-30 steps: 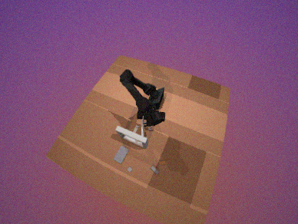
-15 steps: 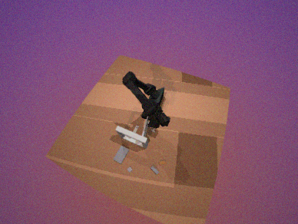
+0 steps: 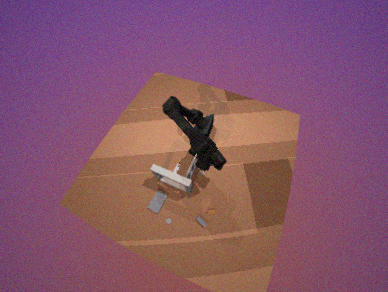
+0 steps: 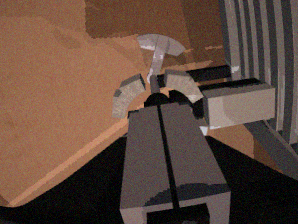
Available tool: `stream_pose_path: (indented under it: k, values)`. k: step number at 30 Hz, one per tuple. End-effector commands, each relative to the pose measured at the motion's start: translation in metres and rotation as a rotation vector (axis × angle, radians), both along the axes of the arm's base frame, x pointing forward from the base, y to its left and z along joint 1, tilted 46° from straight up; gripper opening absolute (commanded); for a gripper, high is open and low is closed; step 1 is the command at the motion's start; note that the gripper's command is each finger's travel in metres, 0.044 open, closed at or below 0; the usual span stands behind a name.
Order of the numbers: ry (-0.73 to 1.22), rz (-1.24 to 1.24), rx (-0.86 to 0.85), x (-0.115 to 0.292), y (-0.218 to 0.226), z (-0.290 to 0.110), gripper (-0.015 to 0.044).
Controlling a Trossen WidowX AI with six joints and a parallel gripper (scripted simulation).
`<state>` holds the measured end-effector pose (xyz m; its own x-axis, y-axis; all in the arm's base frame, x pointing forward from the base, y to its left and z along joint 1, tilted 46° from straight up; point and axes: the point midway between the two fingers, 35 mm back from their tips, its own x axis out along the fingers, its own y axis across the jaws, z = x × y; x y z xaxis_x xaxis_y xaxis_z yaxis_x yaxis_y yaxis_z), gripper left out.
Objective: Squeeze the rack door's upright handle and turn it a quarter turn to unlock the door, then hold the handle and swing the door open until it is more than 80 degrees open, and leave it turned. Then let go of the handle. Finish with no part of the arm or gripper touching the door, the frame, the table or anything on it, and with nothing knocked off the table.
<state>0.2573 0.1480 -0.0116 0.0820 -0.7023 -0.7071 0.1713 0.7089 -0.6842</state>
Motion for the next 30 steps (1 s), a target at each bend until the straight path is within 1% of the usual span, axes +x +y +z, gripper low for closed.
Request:
stream_pose_path:
  k: [1,10,20,21,30]
  values:
    - [-0.014,-0.020,0.003,0.0011,0.0008,-0.0018,0.0027]
    - [-0.014,-0.020,0.003,0.0011,0.0008,-0.0018,0.0027]
    - [-0.014,-0.020,0.003,0.0011,0.0008,-0.0018,0.0289]
    - [-0.014,-0.020,0.003,0.0011,0.0008,-0.0018,0.0299]
    - [-0.014,-0.020,0.004,0.0012,0.0084,0.0046,0.0299]
